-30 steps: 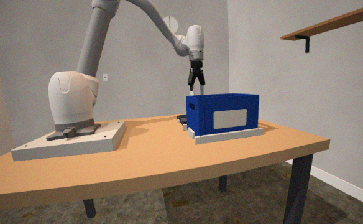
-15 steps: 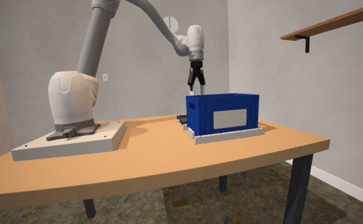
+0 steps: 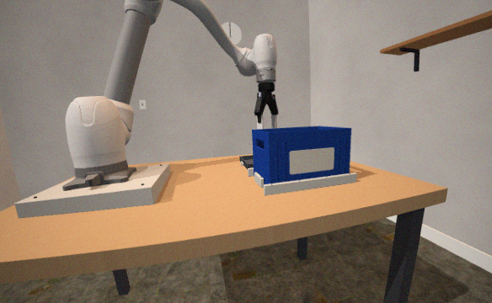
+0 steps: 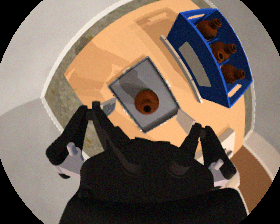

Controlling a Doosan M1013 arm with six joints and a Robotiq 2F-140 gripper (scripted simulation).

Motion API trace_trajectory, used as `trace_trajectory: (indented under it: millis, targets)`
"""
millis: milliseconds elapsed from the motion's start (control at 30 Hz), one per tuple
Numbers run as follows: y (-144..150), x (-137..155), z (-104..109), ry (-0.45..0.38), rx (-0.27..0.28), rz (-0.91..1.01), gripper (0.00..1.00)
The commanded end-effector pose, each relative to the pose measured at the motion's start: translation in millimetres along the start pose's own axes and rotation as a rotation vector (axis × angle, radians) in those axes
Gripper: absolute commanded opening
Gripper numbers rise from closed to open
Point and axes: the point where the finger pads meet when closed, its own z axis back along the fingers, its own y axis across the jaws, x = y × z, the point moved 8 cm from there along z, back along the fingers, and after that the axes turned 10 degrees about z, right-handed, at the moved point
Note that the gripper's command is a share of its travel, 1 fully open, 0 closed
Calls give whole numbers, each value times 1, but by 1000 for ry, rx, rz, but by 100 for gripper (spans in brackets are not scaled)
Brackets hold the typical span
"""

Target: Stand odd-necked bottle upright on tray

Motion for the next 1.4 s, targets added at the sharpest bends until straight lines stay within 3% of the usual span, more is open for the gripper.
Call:
trace_trajectory:
  millis: [0,867,1367]
  targets:
    - [0,0,0,0,0,0,100]
    - [0,0,11,0,0,0,100]
    - [0,0,47,0,0,0,100]
